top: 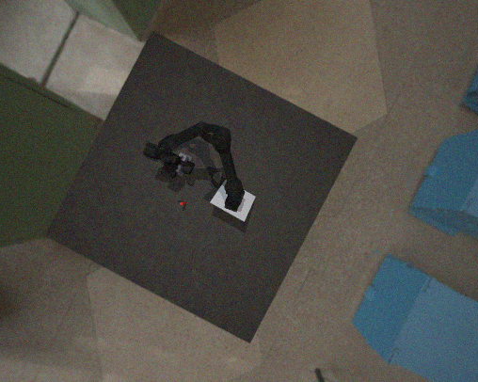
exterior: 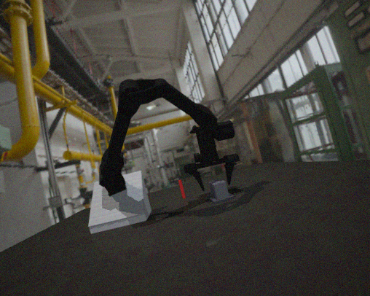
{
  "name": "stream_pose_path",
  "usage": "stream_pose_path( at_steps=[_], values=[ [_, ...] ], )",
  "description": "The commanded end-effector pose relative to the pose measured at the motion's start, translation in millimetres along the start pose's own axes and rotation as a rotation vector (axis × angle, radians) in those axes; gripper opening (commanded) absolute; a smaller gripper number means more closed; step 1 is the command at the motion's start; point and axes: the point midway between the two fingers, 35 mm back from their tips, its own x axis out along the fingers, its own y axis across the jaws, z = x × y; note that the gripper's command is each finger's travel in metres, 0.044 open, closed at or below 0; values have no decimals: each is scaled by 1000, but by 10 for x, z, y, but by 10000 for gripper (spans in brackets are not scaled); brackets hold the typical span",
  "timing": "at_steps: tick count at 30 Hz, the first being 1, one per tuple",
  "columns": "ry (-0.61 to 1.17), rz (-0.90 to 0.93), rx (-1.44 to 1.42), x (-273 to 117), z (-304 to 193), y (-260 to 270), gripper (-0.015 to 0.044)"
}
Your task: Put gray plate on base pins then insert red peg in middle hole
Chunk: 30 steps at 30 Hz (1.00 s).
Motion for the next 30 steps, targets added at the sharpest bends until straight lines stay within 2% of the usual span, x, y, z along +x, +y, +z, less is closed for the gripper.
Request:
stream_pose_path(
  at_steps=[1, 3, 5, 14, 30],
  values=[
    [-9, -32, 4, -608, 33, -64, 440],
    [-5, -31, 2, -903, 24, -24, 440],
    [-3, -31, 1, -1024, 16, 0, 440],
    [-6, -31, 52, -1032, 98, -10, 440],
    [-54, -6, 1314, -1070, 1162, 444, 440]
  ],
)
